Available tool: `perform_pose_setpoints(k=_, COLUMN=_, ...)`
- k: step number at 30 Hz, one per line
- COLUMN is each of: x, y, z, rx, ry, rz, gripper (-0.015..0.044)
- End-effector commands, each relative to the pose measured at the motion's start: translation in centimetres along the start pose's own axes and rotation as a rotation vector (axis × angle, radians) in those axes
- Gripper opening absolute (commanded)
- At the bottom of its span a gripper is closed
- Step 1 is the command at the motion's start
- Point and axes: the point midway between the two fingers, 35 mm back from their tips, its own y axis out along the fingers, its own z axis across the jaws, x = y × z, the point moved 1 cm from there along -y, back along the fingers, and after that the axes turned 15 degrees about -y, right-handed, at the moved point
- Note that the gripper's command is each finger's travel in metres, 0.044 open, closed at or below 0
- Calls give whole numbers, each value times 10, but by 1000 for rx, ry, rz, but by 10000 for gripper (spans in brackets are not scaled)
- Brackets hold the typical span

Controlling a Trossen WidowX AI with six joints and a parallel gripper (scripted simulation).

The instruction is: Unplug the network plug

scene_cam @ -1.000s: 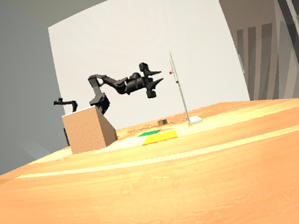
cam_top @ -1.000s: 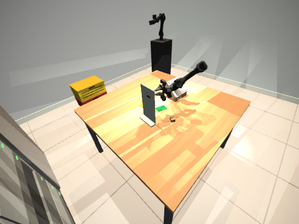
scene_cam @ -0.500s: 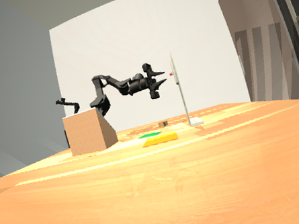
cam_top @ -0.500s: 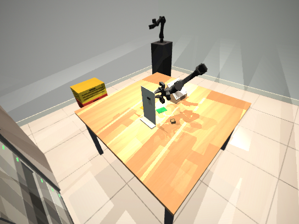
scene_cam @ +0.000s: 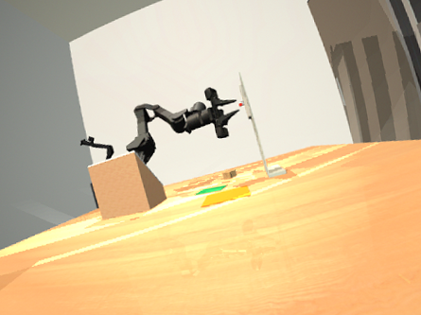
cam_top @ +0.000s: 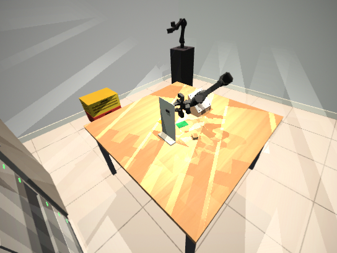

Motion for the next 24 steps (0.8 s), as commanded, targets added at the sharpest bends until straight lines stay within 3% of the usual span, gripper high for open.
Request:
perform_pose_setpoints(k=1, x=3, y=6, z=-1, rx=-1, ry=-3, rz=-7, gripper=156)
perform_pose_setpoints(k=12, x=4, y=17, z=-1, rx=-2, ry=-2, rz=-6, gripper=156)
perform_pose_setpoints(k=13, x=4, y=17, z=-1, rx=-2, ry=-2, rz=-6, gripper=130)
perform_pose_setpoints(k=24, x=4, y=17, z=-1, rx=-2, ry=-2, rz=-6, gripper=56)
